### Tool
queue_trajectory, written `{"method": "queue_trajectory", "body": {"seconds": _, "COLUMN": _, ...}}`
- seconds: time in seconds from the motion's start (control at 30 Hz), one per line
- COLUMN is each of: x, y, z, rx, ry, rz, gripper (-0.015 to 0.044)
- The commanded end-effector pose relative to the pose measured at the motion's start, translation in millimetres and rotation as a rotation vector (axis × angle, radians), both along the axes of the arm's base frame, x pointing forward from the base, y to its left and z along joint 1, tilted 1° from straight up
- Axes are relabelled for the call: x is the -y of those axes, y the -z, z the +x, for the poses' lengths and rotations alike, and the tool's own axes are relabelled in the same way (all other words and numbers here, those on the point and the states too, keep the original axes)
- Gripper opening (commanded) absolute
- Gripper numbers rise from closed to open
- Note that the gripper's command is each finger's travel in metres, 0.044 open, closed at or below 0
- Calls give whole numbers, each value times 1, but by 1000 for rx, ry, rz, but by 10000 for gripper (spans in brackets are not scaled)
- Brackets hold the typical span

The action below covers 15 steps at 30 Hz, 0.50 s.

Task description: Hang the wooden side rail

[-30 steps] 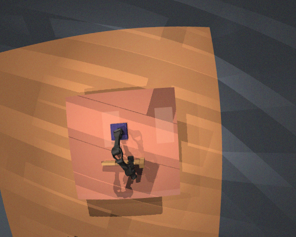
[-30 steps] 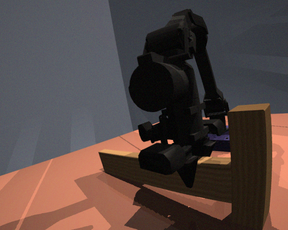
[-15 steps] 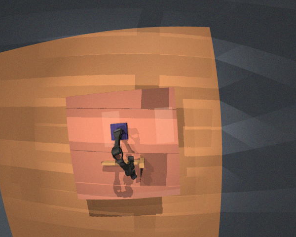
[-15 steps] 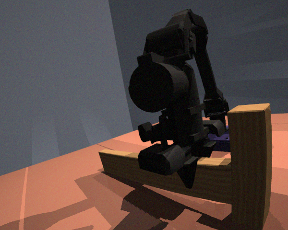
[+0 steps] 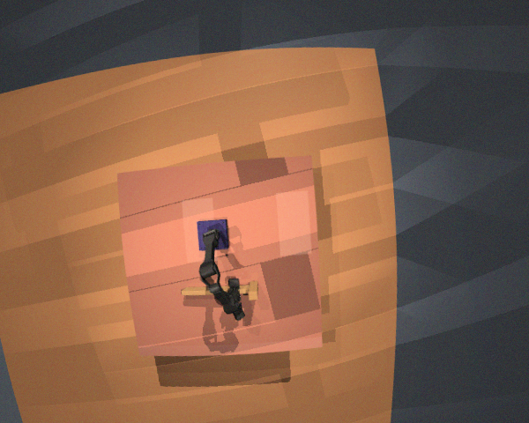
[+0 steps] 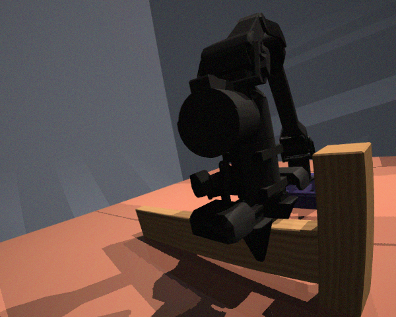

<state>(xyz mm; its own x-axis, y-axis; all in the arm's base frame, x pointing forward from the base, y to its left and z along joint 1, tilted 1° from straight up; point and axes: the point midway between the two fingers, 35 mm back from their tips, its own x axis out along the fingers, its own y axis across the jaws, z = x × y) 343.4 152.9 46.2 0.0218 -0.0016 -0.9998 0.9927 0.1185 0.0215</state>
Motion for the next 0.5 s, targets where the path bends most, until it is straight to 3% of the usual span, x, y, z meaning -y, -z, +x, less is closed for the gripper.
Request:
{"method": "queue_trajectory", "body": {"seconds": 0.0, "x": -1, "y": 0, "z": 1, "rx": 4, "ry": -3, "rz": 5, "gripper": 0}}
{"method": "queue_trajectory", "body": {"seconds": 0.47, "x": -1, "y": 2, "z": 1, "rx": 4, "ry": -3, "rz": 5, "gripper": 0}}
